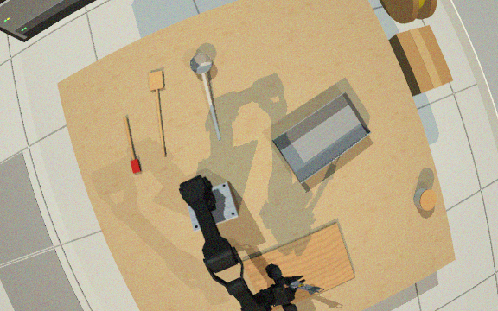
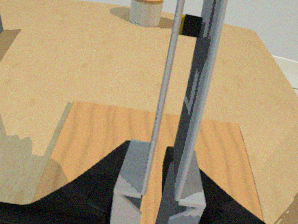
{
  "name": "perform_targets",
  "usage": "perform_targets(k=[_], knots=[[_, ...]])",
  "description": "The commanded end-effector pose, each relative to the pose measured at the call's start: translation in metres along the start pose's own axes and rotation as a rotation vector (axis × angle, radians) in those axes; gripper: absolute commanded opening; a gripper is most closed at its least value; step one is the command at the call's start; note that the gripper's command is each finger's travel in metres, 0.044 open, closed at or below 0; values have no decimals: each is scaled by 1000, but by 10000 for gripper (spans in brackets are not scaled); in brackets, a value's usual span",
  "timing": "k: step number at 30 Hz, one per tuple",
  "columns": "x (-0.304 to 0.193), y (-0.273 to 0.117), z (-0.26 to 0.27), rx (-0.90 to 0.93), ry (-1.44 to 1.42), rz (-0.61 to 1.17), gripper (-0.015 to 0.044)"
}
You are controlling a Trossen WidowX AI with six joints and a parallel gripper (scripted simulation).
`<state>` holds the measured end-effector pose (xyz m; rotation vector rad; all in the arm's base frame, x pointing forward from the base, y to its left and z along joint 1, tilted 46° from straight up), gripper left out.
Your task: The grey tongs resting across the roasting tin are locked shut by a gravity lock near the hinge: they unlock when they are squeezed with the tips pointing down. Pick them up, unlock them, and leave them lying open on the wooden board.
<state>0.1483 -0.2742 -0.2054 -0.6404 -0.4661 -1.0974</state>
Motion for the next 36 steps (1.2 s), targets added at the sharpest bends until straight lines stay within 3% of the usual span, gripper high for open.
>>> perform_targets(k=[1, 23, 36], knots=[[3, -1, 0, 0, -14, -13, -150], [4, -1, 0, 0, -13, -8, -150], [17, 21, -10, 8, 11, 319, -150]])
Point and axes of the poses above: the point midway between the two fingers, 35 mm back from their tips, its own y axis out along the fingers, its own z axis across the jaws, x = y × z, the point moved 4 cm from there along -y, back along the fingers, and after that the axes turned 3 degrees about y, right-handed, at the moved point
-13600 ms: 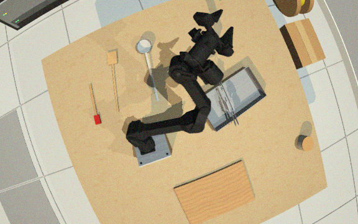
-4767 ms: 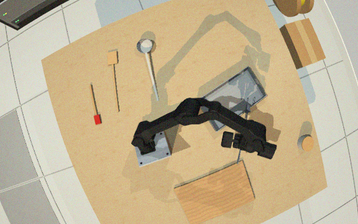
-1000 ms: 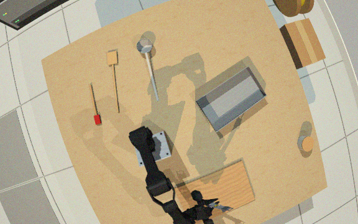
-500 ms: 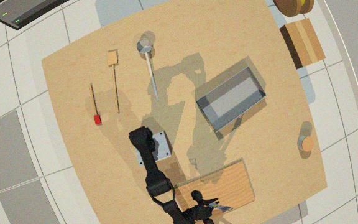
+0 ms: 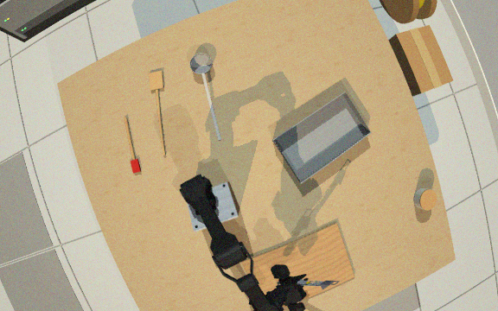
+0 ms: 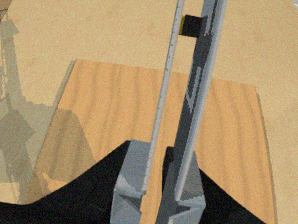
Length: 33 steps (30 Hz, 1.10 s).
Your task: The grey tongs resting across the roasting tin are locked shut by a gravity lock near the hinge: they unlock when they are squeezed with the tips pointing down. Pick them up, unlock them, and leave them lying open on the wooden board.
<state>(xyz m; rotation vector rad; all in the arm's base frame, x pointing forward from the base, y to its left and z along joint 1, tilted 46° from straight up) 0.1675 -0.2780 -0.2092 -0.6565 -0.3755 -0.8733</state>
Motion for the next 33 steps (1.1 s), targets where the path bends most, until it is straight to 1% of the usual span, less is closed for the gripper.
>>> perform_targets(k=[1, 14, 28, 30, 33], knots=[[12, 2, -5, -8, -1, 114, -150], [37, 13, -4, -27, 12, 503, -150], [70, 17, 11, -77, -9, 917, -150], [74, 17, 13, -84, -14, 956, -150], [74, 17, 13, -85, -14, 961, -150]])
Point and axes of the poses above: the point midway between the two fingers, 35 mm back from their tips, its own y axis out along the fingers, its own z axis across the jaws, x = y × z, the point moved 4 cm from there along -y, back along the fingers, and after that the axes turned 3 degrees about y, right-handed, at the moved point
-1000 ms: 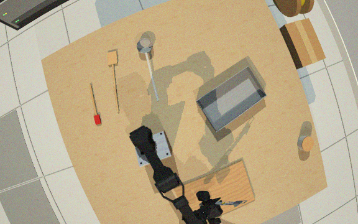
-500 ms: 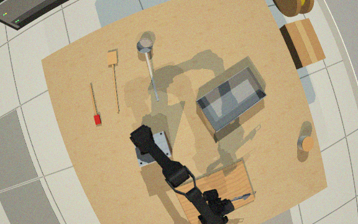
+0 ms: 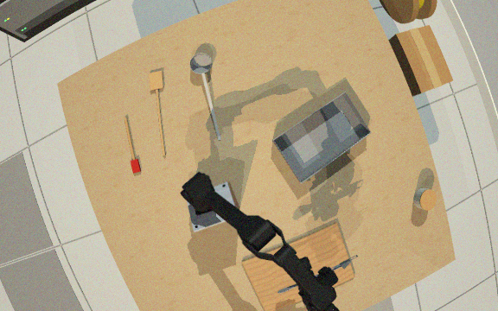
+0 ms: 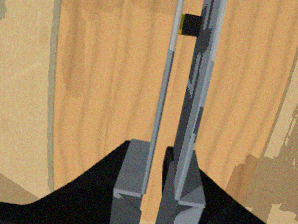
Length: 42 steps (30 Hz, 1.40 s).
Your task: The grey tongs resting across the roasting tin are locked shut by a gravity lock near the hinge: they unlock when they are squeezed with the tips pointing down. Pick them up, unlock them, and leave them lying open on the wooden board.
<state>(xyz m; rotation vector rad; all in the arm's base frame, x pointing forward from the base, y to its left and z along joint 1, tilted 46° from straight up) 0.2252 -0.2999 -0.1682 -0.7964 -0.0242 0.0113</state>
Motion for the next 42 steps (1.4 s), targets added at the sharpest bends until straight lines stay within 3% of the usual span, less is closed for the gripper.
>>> perform_targets(k=[1, 42], knots=[[-1, -6, 0, -13, 8, 27, -150], [2, 50, -4, -32, 14, 22, -150]])
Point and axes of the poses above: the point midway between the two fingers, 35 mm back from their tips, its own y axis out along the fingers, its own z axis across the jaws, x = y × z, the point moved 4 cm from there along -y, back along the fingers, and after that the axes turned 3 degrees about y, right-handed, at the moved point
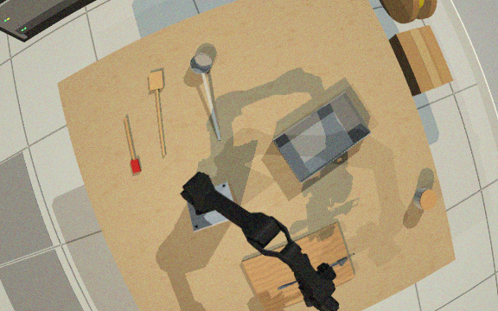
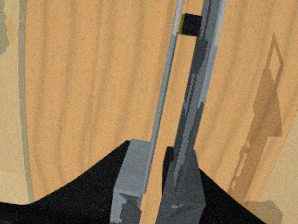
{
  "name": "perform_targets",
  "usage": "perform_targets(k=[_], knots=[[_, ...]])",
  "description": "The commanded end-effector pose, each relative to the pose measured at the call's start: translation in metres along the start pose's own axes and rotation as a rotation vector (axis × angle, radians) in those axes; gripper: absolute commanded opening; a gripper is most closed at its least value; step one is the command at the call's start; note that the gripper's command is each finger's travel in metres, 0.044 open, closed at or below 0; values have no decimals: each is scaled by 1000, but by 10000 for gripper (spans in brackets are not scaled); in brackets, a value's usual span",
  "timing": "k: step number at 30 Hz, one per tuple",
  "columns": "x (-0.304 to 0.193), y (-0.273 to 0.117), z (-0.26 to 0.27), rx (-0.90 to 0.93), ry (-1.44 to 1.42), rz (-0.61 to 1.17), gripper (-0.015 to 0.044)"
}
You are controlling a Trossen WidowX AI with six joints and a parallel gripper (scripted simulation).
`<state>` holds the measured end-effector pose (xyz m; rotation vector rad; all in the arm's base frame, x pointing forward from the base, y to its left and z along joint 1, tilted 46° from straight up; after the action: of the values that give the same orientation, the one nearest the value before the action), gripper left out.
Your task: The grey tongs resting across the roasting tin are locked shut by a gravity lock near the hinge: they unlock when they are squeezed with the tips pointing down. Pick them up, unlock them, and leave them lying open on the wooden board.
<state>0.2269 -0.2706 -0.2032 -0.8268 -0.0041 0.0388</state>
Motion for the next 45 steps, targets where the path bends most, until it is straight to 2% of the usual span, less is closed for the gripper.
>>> perform_targets(k=[1, 41, 45], knots=[[0, 6, 0, -3, 7, -11, -150], [-3, 64, 7, -20, 13, -17, -150], [-4, 64, 8, -18, 7, -6, -45]])
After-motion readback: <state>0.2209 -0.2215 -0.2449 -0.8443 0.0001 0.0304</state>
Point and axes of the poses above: the point midway between the two fingers, 35 mm back from their tips, its own y axis out along the fingers, its own z axis across the jaws, x = y × z, the point moved 4 cm from there along -y, back along the fingers, and after that the axes turned 3 degrees about y, right-handed, at the moved point
